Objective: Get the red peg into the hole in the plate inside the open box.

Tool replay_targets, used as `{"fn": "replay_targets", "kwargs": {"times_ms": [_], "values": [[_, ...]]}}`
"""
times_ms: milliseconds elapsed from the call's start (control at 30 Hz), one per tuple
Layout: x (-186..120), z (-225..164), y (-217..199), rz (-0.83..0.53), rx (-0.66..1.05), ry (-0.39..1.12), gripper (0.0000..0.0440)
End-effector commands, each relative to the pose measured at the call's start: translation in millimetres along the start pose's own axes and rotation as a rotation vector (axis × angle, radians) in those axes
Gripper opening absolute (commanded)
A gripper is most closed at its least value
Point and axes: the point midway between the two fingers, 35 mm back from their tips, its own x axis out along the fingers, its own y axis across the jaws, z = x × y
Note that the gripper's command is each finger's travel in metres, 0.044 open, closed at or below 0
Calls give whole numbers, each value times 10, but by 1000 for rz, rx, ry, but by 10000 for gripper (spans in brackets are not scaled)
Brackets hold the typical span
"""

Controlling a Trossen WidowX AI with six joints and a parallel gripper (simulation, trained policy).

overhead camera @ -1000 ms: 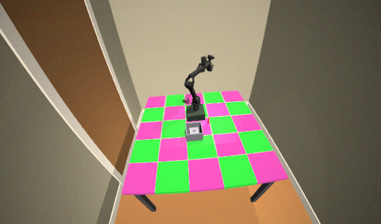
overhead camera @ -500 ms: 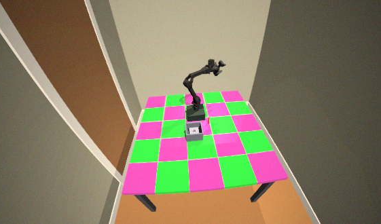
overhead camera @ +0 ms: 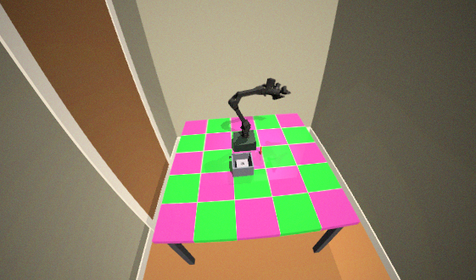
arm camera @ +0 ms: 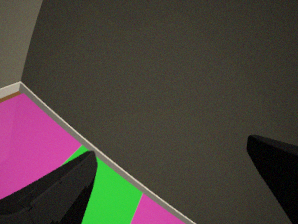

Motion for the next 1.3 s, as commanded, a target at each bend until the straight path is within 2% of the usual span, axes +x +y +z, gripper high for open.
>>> {"fn": "replay_targets", "kwargs": {"times_ms": [0,533,1267], "values": [[13,-216,-113,-13,100,63,440],[-152,-1188,-630,-157,577,327,431],[-723,-2342,-971,-457,1238,597,413]]}}
